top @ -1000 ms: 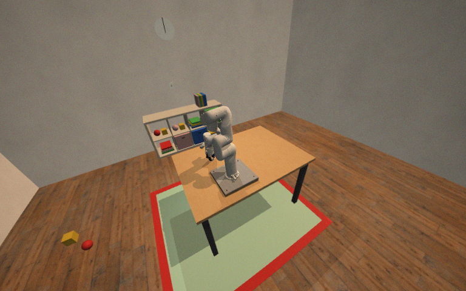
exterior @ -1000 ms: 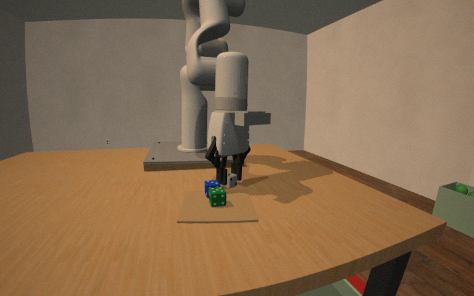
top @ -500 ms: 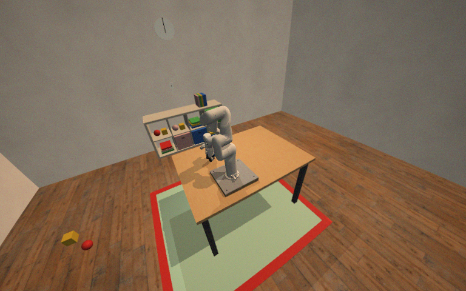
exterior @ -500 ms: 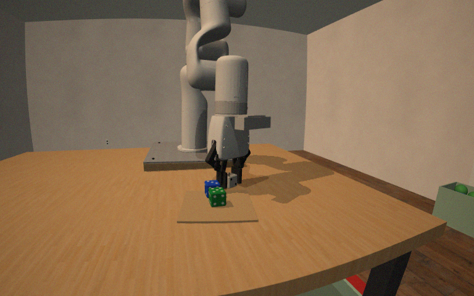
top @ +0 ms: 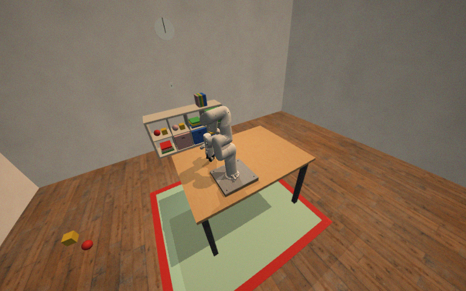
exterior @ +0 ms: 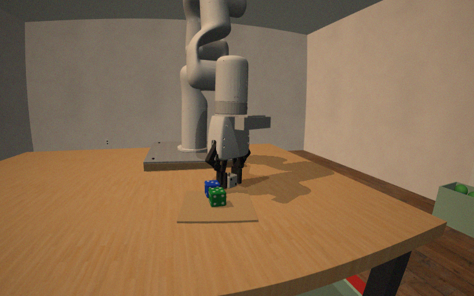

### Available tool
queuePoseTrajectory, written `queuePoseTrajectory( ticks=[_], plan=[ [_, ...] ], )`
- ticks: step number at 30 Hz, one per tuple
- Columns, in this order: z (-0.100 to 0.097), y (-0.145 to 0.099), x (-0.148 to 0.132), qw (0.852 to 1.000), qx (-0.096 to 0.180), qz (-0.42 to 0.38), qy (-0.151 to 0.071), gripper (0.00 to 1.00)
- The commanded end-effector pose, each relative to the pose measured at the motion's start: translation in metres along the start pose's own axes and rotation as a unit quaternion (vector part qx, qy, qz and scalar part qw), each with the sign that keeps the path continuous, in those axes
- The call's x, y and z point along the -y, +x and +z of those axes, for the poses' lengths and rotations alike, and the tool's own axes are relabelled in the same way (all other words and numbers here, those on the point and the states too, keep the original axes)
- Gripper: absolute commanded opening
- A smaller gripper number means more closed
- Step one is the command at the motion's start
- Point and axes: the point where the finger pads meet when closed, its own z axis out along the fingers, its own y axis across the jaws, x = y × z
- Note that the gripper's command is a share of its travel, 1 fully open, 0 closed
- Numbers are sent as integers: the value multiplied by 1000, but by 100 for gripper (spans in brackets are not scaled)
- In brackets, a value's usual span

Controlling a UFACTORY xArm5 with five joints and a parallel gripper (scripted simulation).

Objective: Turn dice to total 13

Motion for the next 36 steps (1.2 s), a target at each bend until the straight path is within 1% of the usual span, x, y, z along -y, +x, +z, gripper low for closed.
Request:
queuePoseTrajectory(
  ticks=[1, 14, 15, 36],
  plan=[
    [-1, 1, 0, 1000, -1, 0, -1, 47],
    [-1, 1, 0, 1000, -1, 0, -1, 47],
    [-1, 1, 0, 1000, -1, 0, -1, 27],
    [-1, 1, 0, 1000, -1, 0, -1, 27]
  ],
)
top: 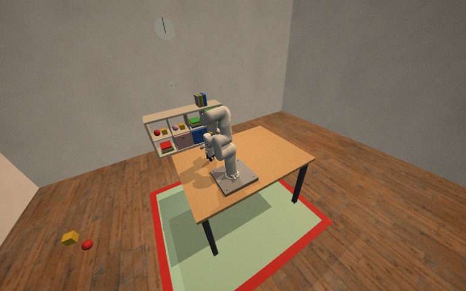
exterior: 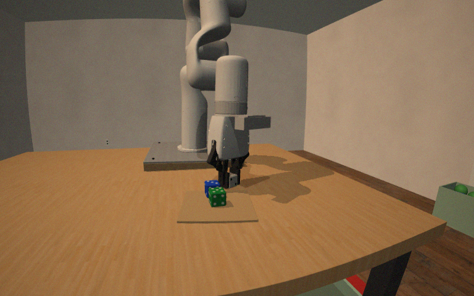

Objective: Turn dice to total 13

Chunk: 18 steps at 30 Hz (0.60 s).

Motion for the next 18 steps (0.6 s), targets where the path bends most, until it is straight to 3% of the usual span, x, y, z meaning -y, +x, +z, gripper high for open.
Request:
queuePoseTrajectory(
  ticks=[1, 14, 18],
  plan=[
    [-1, 1, 0, 1000, -1, 0, 0, 27],
    [-1, 1, 0, 1000, -1, 0, 0, 27],
    [-11, 1, 0, 1000, -1, 0, 0, 27]
  ],
)
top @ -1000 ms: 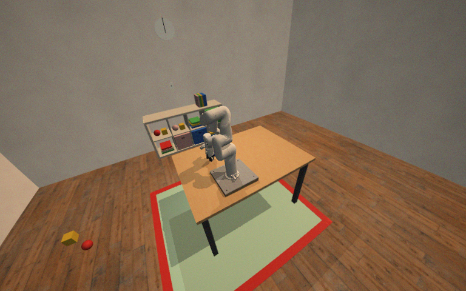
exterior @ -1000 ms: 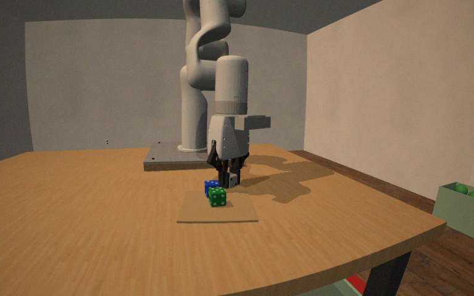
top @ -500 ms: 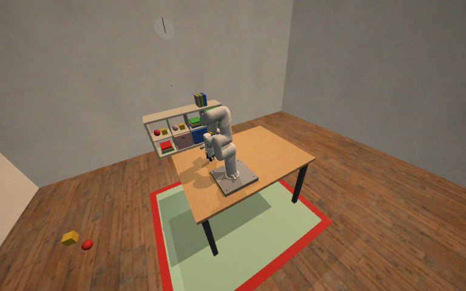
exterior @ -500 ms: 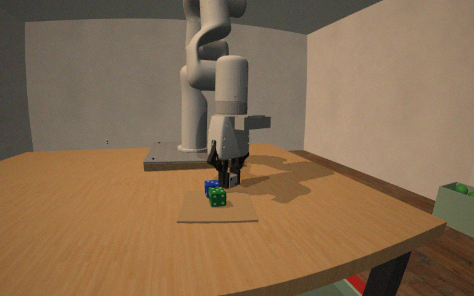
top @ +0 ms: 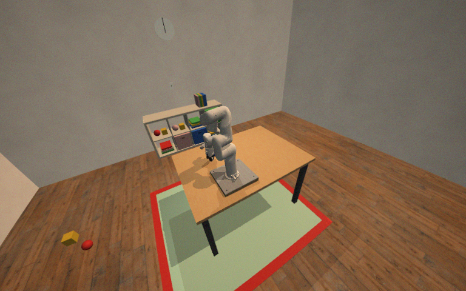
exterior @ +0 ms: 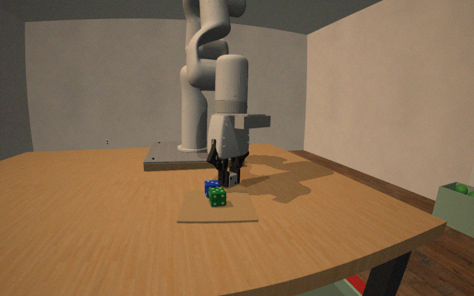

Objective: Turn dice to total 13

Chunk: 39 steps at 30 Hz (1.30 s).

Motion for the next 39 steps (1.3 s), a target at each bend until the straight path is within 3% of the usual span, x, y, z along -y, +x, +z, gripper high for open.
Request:
queuePoseTrajectory(
  ticks=[1, 16, 32, 39],
  plan=[
    [-13, 2, -1, 1000, -3, 0, -1, 27],
    [-95, 1, -2, 1000, -3, 0, -1, 27],
    [-98, 1, -2, 1000, -3, -4, -1, 27],
    [-99, 7, -2, 998, -3, -62, -1, 27]
  ],
)
